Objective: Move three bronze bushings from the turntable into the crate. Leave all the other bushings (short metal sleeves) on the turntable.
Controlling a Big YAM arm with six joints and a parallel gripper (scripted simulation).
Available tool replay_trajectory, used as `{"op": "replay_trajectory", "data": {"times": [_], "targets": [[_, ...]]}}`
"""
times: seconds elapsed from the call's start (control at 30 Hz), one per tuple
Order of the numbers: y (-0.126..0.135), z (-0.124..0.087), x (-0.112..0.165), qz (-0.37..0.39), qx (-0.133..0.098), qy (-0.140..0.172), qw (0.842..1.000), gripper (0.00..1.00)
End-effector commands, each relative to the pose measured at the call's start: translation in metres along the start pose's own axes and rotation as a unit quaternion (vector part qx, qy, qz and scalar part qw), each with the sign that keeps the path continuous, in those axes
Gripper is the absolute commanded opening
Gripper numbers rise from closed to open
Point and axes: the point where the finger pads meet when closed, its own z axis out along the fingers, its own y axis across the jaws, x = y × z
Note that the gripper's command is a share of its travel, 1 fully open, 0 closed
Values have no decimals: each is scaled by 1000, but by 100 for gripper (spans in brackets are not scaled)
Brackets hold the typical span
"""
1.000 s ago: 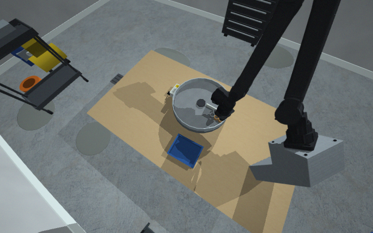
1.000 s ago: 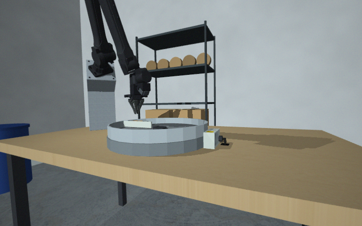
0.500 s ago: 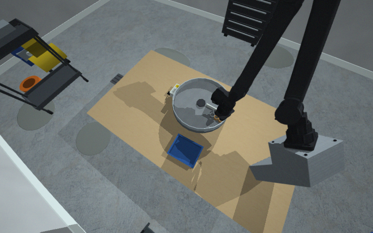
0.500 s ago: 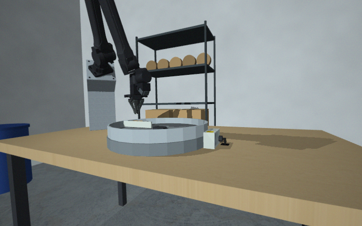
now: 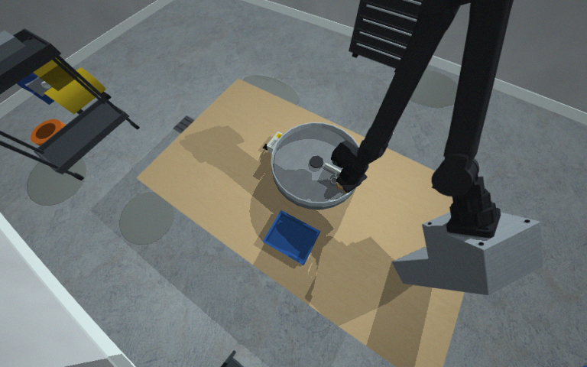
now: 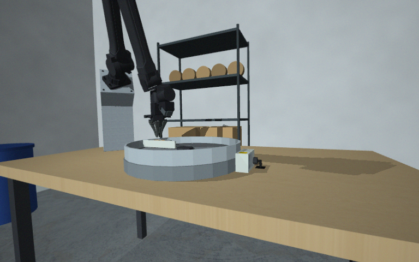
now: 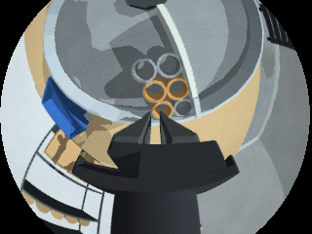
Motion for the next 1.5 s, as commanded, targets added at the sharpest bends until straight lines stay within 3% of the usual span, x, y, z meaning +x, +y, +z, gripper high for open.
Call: {"op": "replay_trajectory", "data": {"times": [0.0,1.47], "targets": [[4,-5,-5,-5,-6,-13,1000,12],[6,0,9,-11,-6,3,1000,12]]}}
